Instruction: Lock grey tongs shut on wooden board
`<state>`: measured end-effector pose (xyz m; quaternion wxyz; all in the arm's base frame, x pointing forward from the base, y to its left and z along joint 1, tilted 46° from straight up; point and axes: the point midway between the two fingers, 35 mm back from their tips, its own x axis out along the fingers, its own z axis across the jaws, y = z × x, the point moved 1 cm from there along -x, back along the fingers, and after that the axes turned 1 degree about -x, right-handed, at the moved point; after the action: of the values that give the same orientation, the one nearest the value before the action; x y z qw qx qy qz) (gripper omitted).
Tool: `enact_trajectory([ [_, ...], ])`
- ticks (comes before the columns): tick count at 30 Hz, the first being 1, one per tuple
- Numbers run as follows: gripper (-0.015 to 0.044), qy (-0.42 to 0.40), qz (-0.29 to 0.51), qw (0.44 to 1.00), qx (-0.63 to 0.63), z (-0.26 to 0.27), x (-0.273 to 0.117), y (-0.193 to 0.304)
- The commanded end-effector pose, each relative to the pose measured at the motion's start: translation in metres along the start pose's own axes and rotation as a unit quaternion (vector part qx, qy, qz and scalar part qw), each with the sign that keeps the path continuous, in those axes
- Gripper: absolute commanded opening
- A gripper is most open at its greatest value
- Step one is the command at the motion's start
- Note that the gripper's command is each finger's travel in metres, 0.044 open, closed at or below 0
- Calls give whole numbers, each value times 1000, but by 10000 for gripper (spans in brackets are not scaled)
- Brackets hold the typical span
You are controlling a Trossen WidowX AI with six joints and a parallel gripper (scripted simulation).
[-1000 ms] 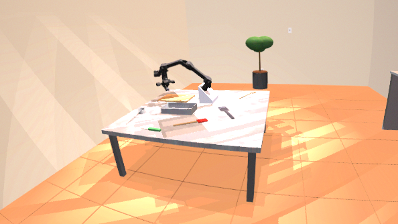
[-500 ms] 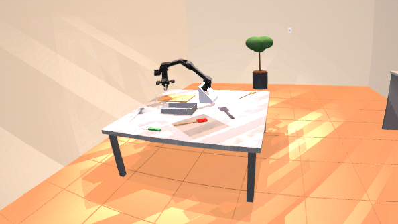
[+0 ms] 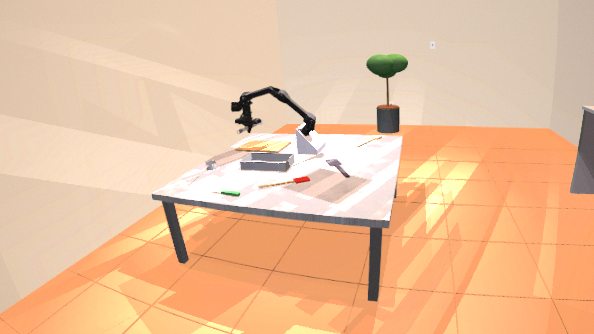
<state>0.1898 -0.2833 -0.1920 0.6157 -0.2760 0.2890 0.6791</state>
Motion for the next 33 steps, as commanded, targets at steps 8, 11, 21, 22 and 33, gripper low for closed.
enact_trajectory([
  [8, -150, 4, 1, 981, 195, -7, -3, 19],
  [11, -150, 5, 0, 968, 250, -9, -3, 24],
  [21, -150, 7, -1, 903, 429, -15, -5, 42],
  [22, -150, 7, -1, 895, 447, -15, -5, 44],
  [33, -150, 8, -2, 782, 623, -20, -6, 64],
])
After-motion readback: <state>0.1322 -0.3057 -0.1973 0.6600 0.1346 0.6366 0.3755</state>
